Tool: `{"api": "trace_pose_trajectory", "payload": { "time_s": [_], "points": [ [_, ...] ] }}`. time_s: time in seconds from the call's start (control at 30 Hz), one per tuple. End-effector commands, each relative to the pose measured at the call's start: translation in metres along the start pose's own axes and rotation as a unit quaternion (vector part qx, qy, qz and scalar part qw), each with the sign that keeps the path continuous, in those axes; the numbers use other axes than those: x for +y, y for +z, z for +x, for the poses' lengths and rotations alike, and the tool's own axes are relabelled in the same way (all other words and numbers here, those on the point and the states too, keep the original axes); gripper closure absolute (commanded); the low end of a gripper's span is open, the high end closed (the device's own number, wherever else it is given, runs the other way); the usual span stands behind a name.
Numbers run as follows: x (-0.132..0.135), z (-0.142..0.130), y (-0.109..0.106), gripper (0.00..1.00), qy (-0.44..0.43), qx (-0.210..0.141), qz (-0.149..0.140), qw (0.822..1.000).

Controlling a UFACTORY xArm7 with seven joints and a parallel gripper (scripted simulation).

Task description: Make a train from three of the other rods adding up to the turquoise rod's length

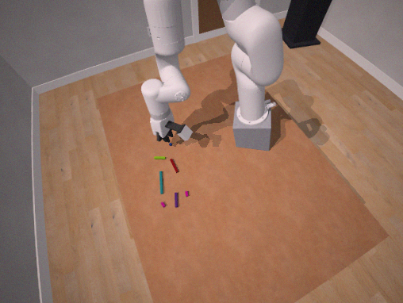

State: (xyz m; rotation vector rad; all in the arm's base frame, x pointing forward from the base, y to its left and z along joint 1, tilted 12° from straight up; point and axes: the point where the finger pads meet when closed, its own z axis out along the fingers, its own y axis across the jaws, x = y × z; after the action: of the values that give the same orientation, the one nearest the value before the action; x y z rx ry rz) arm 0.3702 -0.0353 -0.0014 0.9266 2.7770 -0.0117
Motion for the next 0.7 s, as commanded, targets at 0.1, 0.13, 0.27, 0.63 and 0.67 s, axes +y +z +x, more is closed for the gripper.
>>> {"api": "trace_pose_trajectory", "payload": {
  "time_s": [0.1,0.13,0.27,0.63,0.67],
  "points": [
    [0.000,0.000,-0.027,0.76,0.000,-0.002,0.004,1.000],
    [0.000,0.000,-0.029,0.76,0.000,-0.002,0.004,1.000],
    [0.000,0.000,-0.033,0.76,0.000,-0.002,0.004,1.000],
    [0.000,0.000,-0.033,0.00,0.000,-0.002,0.004,1.000],
    [0.000,0.000,-0.033,0.00,0.000,-0.002,0.004,1.000]
  ]
}}
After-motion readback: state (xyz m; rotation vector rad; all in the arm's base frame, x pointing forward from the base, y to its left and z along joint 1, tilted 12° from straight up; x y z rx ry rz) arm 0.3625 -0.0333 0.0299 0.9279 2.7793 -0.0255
